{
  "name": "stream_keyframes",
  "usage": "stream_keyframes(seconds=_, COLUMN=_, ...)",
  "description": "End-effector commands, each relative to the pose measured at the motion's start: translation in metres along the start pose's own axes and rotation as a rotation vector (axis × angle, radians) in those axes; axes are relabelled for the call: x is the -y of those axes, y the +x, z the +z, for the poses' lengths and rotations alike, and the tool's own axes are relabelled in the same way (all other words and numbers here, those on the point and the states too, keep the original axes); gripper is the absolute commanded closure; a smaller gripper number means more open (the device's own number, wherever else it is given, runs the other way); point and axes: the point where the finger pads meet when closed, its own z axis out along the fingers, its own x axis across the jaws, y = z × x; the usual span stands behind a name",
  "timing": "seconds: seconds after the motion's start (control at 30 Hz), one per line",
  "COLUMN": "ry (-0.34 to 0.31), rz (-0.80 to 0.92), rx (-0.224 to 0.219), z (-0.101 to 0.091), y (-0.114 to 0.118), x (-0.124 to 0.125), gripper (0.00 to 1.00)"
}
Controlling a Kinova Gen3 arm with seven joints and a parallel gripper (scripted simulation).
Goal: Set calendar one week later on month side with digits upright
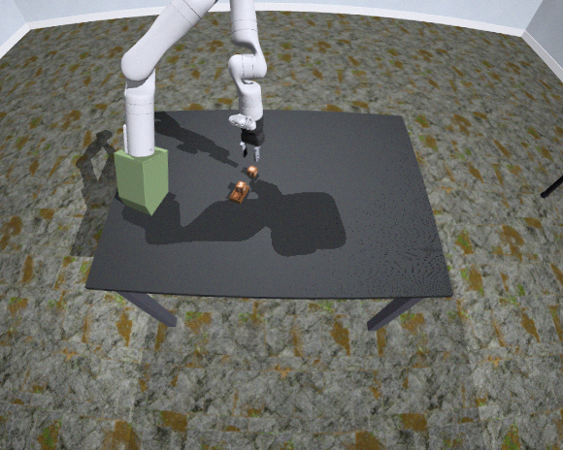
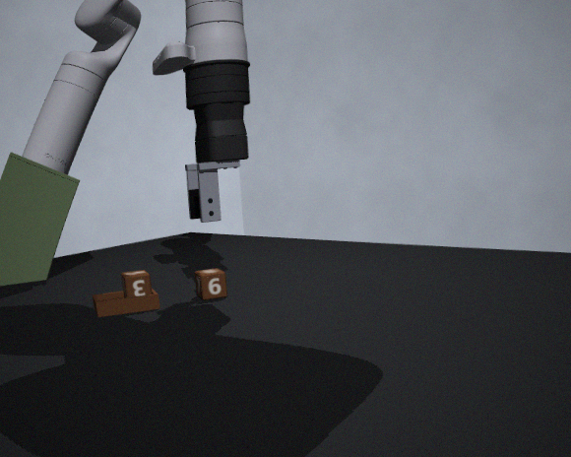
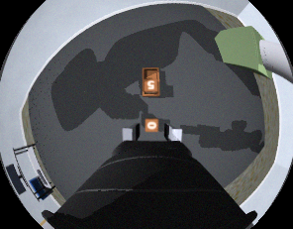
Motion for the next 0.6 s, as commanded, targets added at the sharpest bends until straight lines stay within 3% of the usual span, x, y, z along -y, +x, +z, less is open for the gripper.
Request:
stream_keyframes(seconds=0.0, ry=0.0, rz=0.0, rx=0.001, z=-0.0005, y=-0.0005, x=-0.0001, gripper=0.13)
stream_keyframes(seconds=0.57, ry=-0.001, rz=0.0, rx=0.002, z=0.0013, y=-0.0005, x=-0.0001, gripper=0.13)
